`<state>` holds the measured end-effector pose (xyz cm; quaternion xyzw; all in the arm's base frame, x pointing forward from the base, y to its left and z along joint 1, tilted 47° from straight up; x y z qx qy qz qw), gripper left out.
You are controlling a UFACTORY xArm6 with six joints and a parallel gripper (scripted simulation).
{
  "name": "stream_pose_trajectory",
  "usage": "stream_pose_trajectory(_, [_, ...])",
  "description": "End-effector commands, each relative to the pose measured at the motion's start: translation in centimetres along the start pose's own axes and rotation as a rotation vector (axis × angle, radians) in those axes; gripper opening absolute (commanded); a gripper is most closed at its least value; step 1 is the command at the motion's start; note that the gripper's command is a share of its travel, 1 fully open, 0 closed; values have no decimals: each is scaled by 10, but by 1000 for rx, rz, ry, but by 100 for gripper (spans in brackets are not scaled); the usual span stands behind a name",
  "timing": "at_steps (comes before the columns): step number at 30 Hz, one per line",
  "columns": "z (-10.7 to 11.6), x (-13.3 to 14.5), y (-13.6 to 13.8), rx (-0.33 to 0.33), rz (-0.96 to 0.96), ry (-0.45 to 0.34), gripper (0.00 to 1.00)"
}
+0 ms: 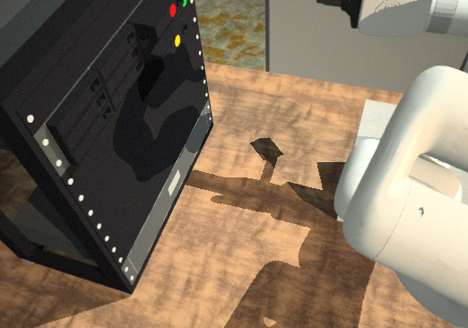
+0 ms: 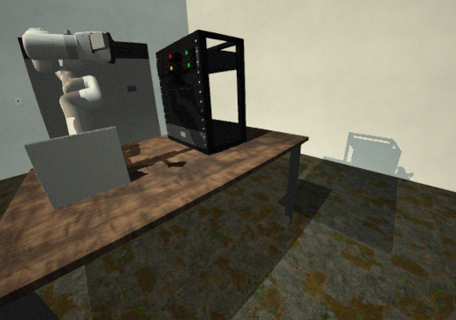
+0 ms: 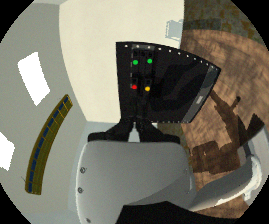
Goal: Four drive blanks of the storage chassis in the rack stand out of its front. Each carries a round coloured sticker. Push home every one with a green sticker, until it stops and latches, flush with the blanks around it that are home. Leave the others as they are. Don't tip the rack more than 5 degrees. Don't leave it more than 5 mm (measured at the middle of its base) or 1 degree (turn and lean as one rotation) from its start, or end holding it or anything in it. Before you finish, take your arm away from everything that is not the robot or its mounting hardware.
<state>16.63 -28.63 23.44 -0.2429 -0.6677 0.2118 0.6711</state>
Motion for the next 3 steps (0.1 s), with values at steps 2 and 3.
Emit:
stream_pose_trajectory(2, [0, 0, -1, 0, 3, 0, 0])
stream_pose_trajectory(3, [0, 0, -1, 0, 3, 0, 0])
Point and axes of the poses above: the point where the finger pads meet when closed, its own z axis back along the fingers, its own y axis across the jaws, x = y × z, the point moved 2 cm from there along z, back along the fingers, and after that the axes turned 5 degrees about -z, right-handed, at the moved point
